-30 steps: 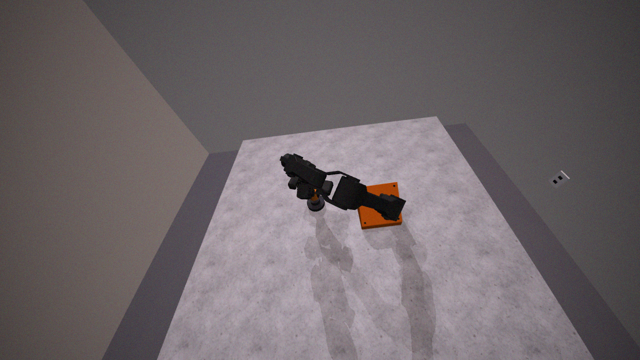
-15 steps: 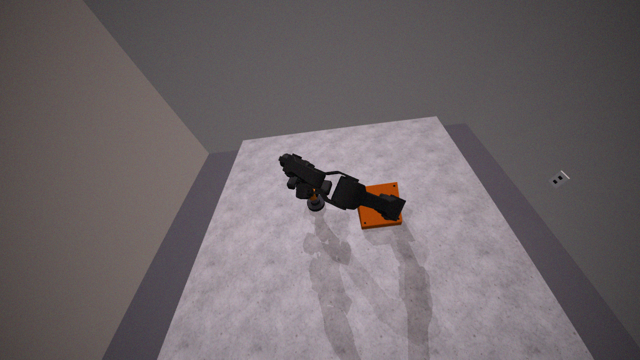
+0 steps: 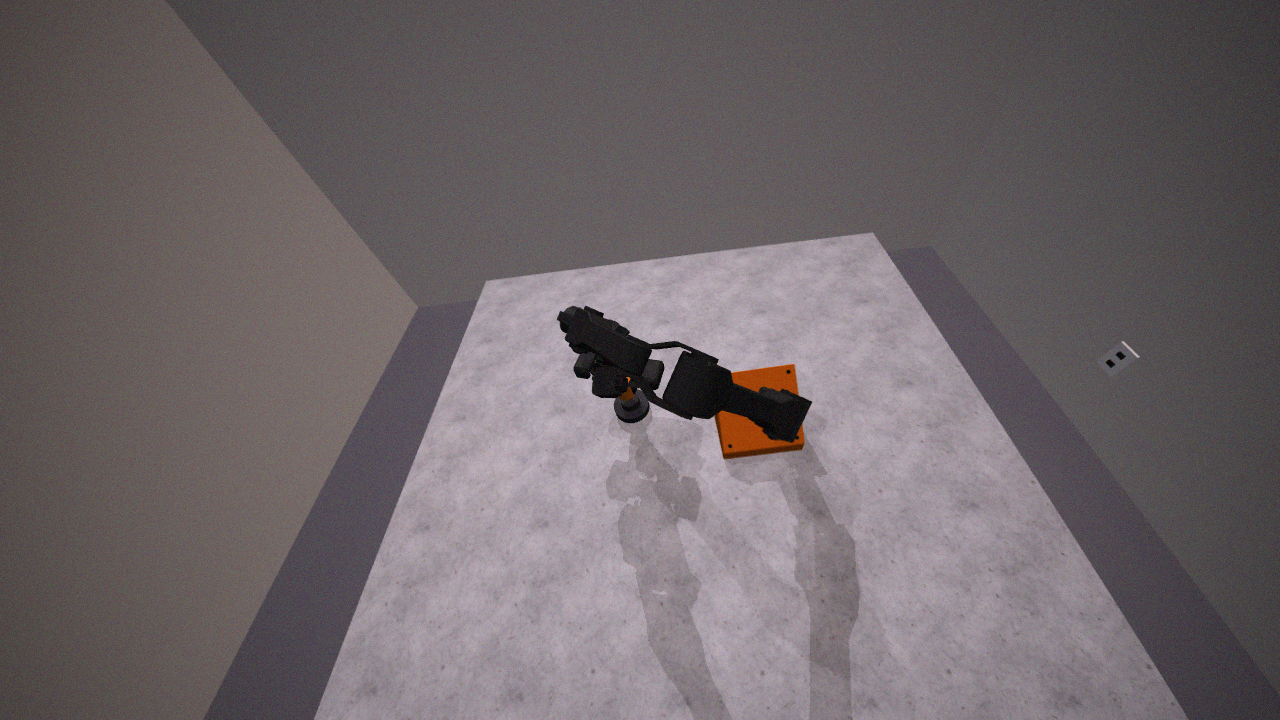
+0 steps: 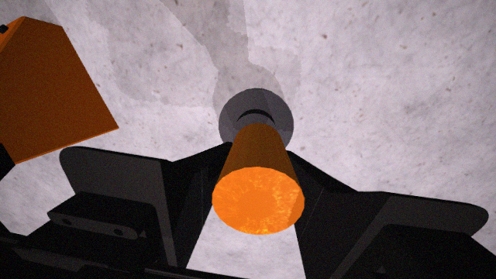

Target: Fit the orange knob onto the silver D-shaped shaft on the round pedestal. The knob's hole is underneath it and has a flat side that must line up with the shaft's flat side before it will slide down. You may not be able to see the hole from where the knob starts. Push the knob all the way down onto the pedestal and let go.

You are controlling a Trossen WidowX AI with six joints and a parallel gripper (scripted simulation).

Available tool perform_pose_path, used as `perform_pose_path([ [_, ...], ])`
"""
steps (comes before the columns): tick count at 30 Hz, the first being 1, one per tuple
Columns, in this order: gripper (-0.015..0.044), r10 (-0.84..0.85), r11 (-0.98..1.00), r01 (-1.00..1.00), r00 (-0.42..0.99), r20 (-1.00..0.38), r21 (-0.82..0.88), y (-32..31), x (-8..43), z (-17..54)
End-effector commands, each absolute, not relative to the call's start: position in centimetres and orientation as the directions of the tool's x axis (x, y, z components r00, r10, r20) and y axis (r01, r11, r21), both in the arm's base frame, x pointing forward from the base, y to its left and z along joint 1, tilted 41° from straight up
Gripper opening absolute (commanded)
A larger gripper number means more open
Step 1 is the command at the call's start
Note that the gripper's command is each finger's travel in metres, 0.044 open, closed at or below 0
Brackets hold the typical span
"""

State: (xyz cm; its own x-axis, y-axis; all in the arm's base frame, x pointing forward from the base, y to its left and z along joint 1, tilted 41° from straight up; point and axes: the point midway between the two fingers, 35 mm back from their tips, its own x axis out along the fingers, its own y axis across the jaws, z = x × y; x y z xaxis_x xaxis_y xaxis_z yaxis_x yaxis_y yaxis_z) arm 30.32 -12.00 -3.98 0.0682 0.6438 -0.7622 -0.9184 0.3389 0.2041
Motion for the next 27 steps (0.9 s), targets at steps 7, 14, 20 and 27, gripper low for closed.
perform_pose_path([
  [7, 0.0000, 0.641, 0.202, -0.976, 0.072, -0.764, 0.077, -11.85, 29.97, -3.78],
  [14, 0.0000, 0.642, 0.202, -0.976, 0.072, -0.764, 0.077, -11.52, 29.78, -3.97],
  [20, 0.0000, 0.642, 0.202, -0.976, 0.072, -0.764, 0.077, -11.60, 29.77, -3.87],
  [27, 0.0000, 0.642, 0.182, -0.981, 0.072, -0.764, 0.061, -11.83, 29.82, -3.58],
])
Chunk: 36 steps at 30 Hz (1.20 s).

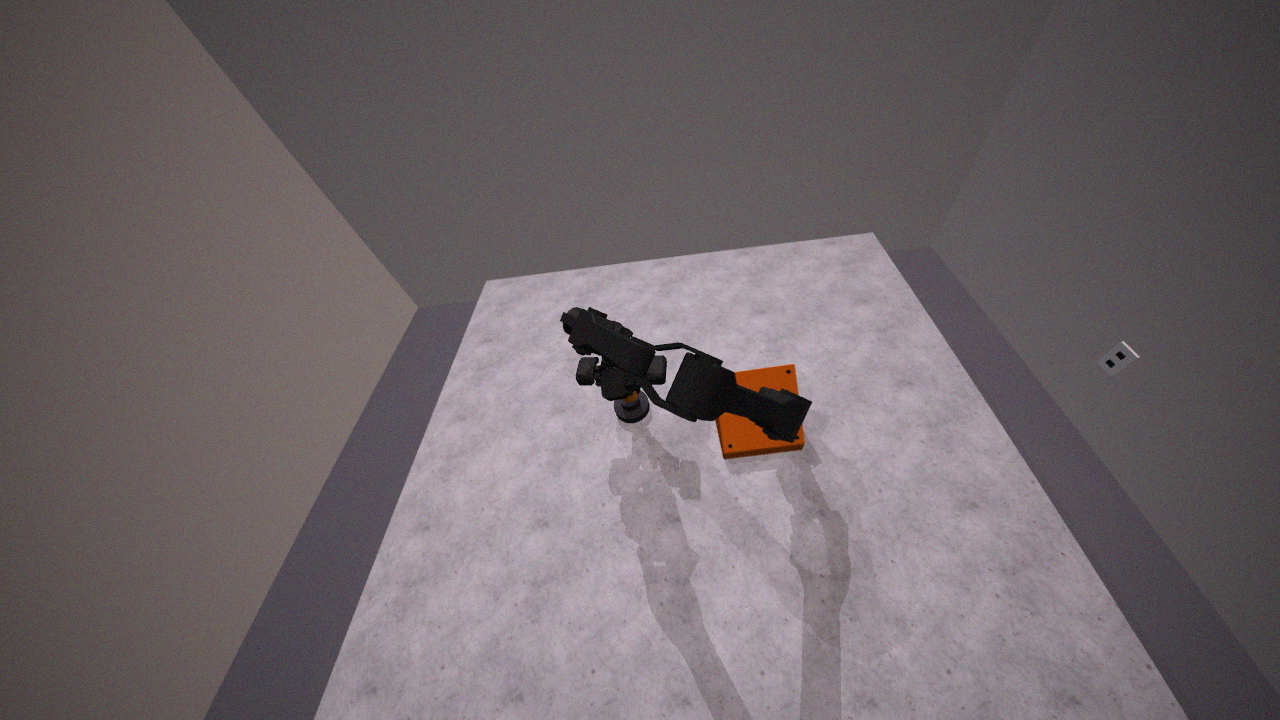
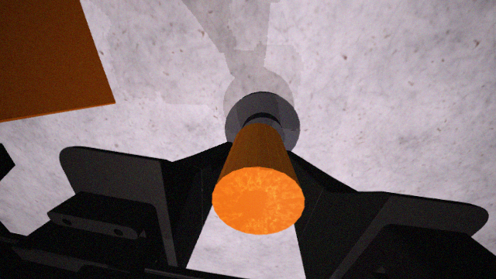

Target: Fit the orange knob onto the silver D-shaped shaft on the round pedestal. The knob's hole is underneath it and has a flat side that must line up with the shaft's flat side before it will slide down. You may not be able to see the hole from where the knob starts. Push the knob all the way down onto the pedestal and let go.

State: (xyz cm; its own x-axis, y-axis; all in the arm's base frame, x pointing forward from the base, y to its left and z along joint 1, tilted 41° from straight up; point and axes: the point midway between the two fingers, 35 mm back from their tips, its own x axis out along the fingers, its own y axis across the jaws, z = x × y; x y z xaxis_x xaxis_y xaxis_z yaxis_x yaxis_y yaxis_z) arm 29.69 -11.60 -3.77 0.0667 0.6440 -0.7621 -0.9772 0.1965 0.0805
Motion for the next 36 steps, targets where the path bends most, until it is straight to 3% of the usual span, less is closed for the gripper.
perform_pose_path([
  [1, 0.0000, 0.642, 0.161, -0.986, 0.072, -0.764, 0.042, -11.83, 29.83, -3.57],
  [6, 0.0000, 0.641, 0.043, -0.997, 0.072, -0.764, -0.058, -11.89, 30.08, -3.71],
  [36, 0.0000, 0.641, 0.043, -0.997, 0.072, -0.764, -0.058, -11.94, 30.28, -3.83],
])
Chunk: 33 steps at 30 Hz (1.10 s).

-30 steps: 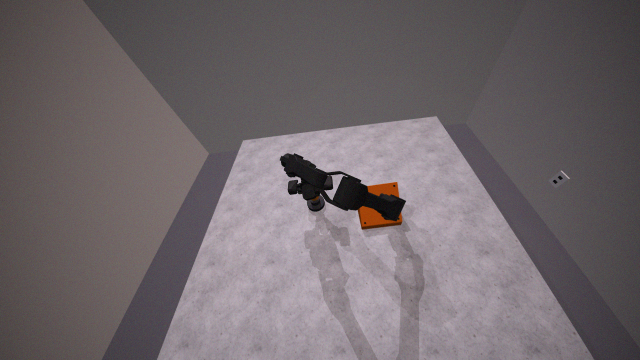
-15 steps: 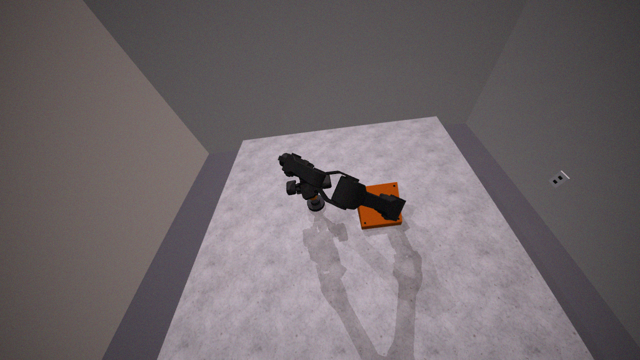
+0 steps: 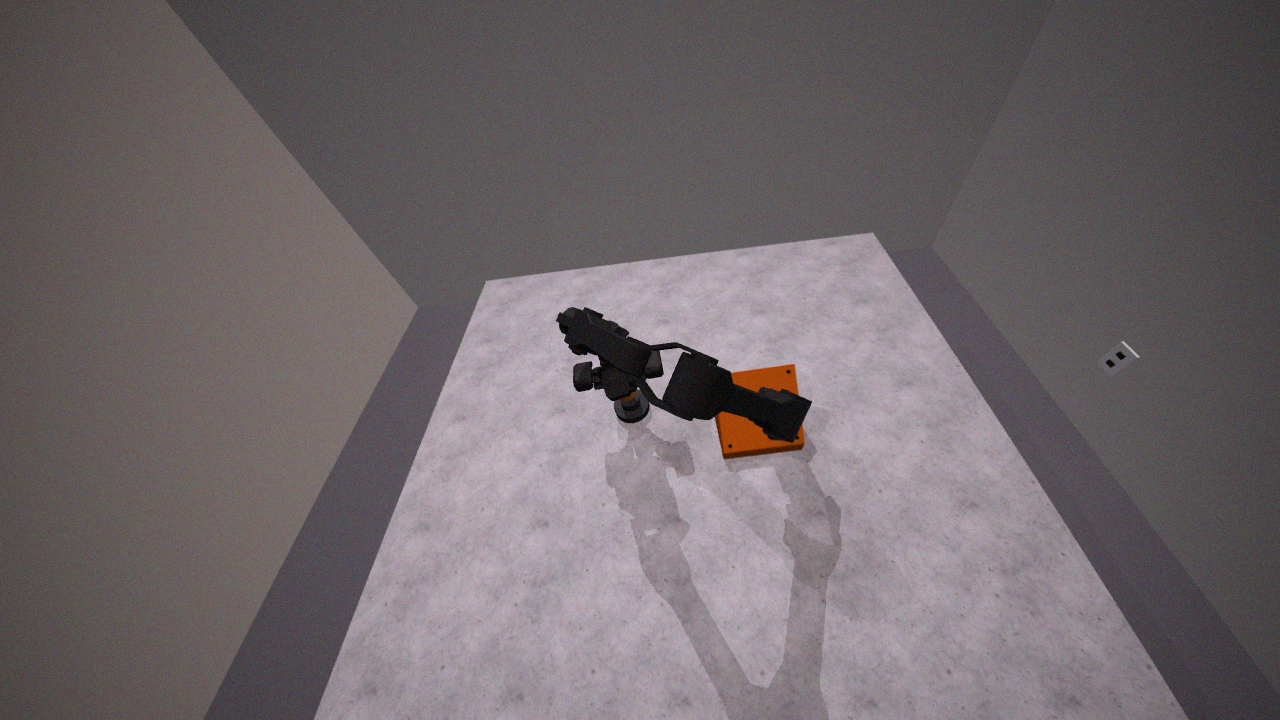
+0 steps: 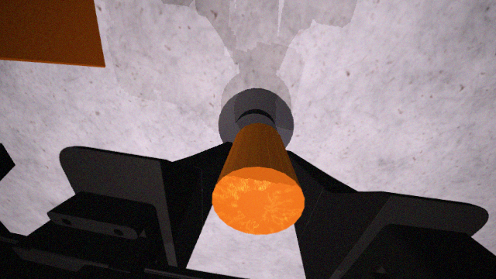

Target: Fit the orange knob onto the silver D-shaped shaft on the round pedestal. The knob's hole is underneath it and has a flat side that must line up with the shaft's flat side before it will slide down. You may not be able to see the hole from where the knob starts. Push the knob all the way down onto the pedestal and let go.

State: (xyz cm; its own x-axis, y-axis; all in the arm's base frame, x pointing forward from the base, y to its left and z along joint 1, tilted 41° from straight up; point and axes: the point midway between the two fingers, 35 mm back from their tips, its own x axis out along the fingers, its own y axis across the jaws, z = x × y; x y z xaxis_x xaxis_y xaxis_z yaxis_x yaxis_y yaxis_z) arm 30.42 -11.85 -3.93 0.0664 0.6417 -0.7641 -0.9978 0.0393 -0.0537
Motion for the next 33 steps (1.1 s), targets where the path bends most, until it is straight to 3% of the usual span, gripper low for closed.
perform_pose_path([
  [1, 0.0000, 0.641, 0.043, -0.997, 0.072, -0.764, -0.058, -11.93, 30.19, -3.82],
  [22, 0.0000, 0.641, 0.043, -0.997, 0.072, -0.764, -0.058, -11.96, 30.23, -3.68],
  [33, 0.0000, 0.641, -0.117, -0.975, 0.072, -0.764, -0.191, -11.99, 30.48, -3.73],
])
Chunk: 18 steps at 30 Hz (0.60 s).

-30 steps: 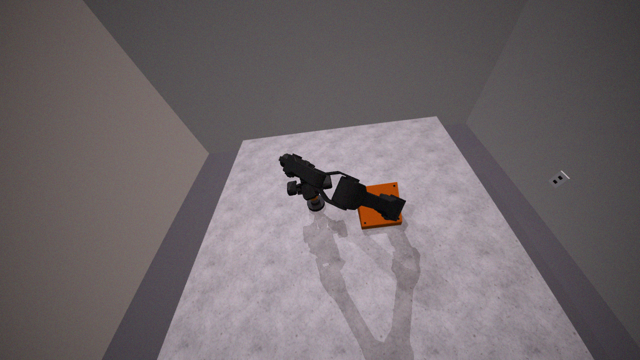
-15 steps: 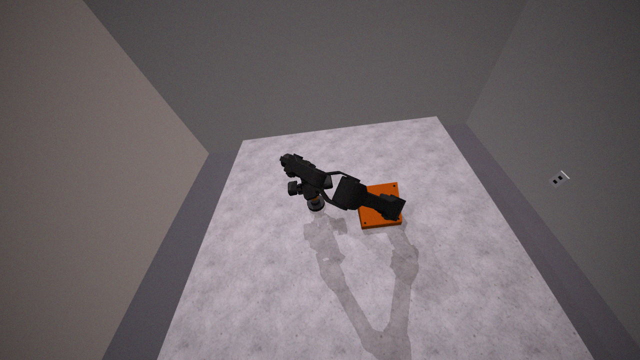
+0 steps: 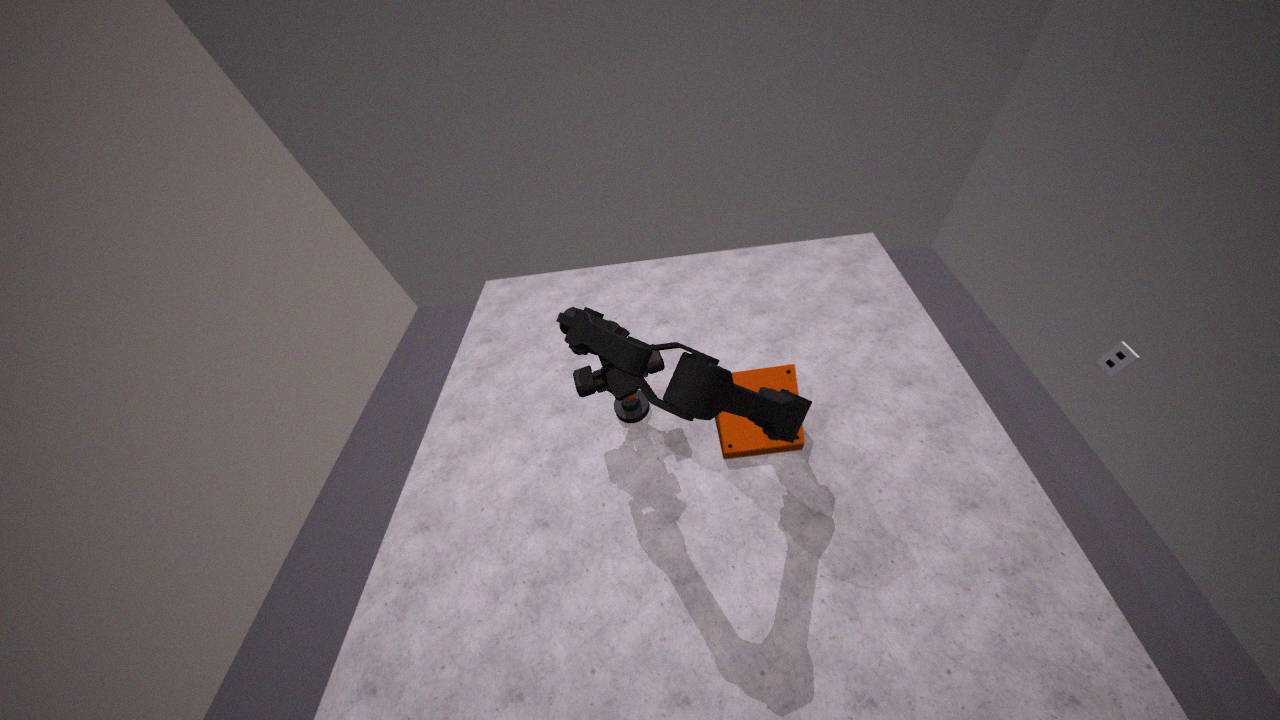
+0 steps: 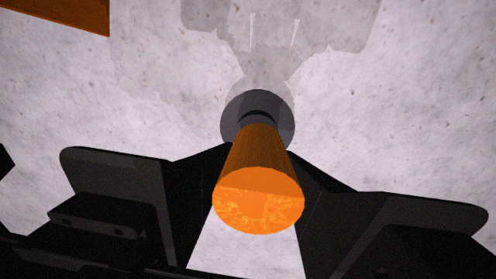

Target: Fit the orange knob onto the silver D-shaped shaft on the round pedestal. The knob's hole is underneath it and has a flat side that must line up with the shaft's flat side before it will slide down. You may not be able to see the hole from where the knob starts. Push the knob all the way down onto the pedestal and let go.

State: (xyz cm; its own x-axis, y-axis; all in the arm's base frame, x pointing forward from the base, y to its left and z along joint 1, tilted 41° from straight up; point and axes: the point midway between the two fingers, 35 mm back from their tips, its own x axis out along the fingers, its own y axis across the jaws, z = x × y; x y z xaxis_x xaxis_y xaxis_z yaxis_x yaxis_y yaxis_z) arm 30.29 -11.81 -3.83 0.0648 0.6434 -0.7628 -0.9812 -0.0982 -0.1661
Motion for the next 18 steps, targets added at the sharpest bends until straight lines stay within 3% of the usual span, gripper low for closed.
perform_pose_path([
  [1, 0.0000, 0.641, -0.117, -0.975, 0.072, -0.764, -0.190, -11.99, 30.47, -3.73],
  [18, 0.0000, 0.642, -0.117, -0.975, 0.072, -0.764, -0.190, -11.65, 30.15, -4.02],
])
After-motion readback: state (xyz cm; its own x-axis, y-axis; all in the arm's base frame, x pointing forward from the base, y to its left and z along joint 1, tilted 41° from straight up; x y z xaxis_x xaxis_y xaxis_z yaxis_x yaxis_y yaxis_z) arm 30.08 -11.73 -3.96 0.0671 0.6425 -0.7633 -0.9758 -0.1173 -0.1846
